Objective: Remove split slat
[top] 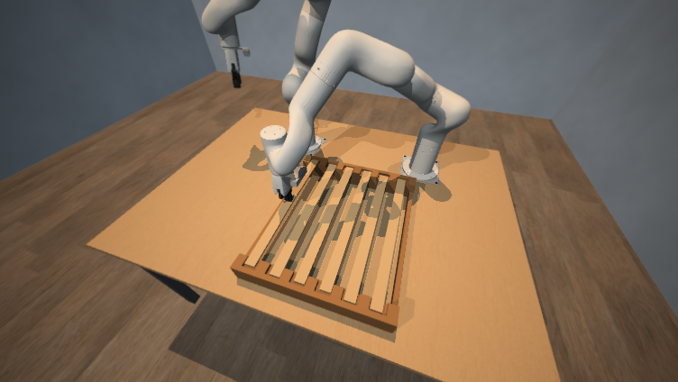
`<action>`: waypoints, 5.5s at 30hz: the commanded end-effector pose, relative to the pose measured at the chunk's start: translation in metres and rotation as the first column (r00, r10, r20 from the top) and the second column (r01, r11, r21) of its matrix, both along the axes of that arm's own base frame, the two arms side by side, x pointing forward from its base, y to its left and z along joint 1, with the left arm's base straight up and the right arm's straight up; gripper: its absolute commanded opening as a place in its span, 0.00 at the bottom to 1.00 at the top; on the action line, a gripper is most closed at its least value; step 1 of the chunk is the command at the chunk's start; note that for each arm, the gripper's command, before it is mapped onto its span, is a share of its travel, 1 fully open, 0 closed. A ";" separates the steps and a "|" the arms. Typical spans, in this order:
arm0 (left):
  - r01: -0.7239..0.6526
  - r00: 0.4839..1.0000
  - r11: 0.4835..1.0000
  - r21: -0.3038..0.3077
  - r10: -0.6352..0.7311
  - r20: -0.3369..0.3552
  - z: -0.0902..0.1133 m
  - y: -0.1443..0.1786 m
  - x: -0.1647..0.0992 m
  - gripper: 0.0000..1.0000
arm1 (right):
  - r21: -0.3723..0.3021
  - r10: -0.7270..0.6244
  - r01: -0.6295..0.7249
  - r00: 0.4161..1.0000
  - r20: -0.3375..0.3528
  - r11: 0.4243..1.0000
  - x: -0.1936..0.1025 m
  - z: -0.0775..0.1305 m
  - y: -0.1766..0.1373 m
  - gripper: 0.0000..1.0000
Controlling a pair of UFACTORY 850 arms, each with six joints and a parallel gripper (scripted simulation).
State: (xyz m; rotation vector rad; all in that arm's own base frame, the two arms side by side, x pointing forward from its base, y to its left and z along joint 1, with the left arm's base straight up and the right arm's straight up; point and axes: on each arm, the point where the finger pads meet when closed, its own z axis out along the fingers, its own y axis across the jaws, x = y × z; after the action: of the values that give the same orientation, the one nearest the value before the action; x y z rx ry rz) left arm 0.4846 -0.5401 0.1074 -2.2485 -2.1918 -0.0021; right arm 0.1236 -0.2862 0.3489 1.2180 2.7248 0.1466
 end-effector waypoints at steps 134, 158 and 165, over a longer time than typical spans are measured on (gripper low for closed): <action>0.000 1.000 1.000 -0.002 0.000 0.002 -0.008 -0.001 0.000 0.00 | -0.002 0.000 0.000 1.000 0.001 1.000 0.000 0.001 -0.001 1.00; 0.000 1.000 1.000 -0.002 0.000 0.002 0.001 -0.001 0.001 0.00 | -0.002 0.000 0.000 1.000 0.001 1.000 0.000 0.001 -0.001 1.00; 0.000 1.000 1.000 -0.003 0.000 0.002 0.008 -0.001 0.001 0.00 | -0.002 0.000 0.000 1.000 0.001 1.000 0.000 0.001 -0.001 1.00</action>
State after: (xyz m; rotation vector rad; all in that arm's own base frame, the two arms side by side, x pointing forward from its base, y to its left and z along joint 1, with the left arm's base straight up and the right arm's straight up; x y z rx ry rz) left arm 0.4844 -0.5399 0.1139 -2.2487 -2.1921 -0.0020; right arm 0.1236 -0.2862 0.3489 1.2180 2.7248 0.1466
